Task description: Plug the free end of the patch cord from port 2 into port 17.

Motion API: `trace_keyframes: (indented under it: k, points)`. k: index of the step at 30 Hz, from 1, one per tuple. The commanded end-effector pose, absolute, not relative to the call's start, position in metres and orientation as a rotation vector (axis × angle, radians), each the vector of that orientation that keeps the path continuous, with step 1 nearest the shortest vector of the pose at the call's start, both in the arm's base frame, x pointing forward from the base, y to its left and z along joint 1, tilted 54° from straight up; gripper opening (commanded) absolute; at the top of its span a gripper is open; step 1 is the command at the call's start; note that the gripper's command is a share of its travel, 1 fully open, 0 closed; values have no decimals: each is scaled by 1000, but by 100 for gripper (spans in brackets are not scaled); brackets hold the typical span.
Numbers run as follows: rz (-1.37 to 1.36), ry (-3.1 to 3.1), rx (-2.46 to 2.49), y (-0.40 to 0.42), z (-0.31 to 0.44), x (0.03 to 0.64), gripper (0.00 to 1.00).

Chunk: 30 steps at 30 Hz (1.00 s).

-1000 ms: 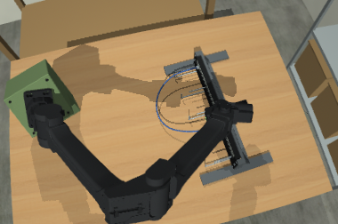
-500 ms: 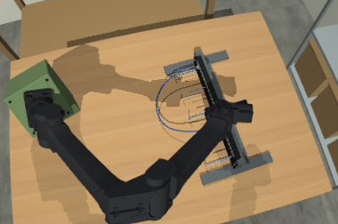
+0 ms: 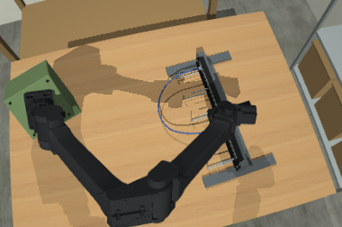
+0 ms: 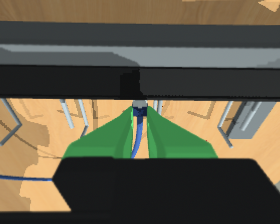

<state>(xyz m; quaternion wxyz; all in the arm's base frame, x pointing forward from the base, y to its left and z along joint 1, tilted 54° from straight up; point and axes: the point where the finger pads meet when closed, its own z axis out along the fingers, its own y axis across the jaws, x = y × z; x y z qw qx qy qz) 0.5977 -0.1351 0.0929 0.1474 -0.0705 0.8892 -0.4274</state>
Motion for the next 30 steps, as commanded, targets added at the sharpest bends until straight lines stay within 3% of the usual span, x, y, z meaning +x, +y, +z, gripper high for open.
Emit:
trace_keyframes:
  k: [1,30]
  points:
    - [-1232,2555,-163,-143,92,605,0]
    - [-1224,2534,-147,-138,94,609,0]
